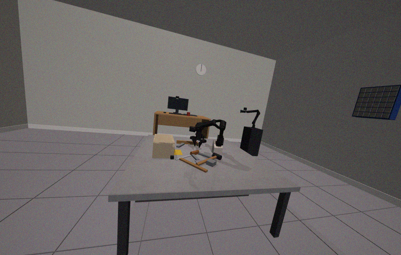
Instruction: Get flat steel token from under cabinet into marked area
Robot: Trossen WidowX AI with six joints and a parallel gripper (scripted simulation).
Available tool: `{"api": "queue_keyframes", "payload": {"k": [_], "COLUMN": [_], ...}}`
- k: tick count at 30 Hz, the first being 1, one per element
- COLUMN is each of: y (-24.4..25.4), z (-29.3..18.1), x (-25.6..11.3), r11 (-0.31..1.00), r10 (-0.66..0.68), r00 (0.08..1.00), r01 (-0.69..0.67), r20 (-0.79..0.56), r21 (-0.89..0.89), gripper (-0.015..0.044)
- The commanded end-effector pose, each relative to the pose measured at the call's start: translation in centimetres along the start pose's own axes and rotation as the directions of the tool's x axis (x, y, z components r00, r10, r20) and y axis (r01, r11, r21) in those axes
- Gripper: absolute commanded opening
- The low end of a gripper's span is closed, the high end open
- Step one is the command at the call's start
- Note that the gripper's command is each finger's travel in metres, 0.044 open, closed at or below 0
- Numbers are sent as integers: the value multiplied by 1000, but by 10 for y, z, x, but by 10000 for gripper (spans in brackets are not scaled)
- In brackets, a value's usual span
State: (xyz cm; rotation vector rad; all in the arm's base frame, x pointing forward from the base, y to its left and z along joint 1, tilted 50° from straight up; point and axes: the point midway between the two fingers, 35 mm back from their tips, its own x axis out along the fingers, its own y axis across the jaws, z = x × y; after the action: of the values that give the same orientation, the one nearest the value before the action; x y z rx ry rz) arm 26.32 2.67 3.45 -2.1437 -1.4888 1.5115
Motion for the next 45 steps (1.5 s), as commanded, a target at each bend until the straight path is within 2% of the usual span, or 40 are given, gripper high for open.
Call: {"api": "queue_keyframes", "payload": {"k": [1, 45], "y": [0, 0], "z": [0, 0], "x": [-2, -2], "r11": [999, 926], "r10": [6, 6], "r00": [1000, 1000], "r01": [-6, -5], "r20": [2, 2], "r21": [-39, -378], "gripper": [270, 270]}}
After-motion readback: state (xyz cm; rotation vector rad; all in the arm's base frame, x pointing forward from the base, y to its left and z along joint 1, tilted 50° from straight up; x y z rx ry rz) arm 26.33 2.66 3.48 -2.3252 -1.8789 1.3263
